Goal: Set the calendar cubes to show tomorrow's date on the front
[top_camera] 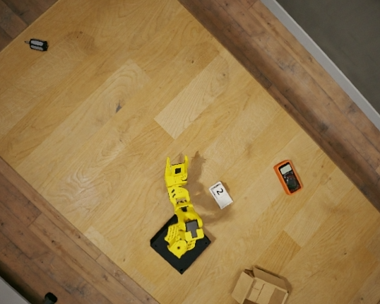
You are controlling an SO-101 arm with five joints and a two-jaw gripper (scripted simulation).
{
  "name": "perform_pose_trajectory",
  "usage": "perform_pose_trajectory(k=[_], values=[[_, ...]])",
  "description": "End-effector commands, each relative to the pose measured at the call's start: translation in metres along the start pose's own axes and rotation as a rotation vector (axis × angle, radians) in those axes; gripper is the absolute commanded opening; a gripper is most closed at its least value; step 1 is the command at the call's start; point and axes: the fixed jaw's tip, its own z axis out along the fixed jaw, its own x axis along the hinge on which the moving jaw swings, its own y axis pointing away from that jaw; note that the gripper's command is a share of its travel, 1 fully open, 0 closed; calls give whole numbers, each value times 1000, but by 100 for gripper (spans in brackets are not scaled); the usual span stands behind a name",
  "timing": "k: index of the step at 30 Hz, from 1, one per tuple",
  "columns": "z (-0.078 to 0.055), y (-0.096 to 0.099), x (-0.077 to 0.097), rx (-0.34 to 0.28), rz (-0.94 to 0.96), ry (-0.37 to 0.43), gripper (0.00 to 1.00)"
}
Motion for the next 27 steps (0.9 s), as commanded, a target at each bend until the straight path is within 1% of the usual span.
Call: perform_pose_trajectory(k=[1,6,13,15,16,27], values=[[24,2,-5,30,61,267,35],[22,4,-10,36,74,293,35],[14,5,-19,46,90,325,35],[14,5,-19,46,90,325,35],[12,5,-20,49,96,339,35],[-7,7,-32,61,118,379,35]])
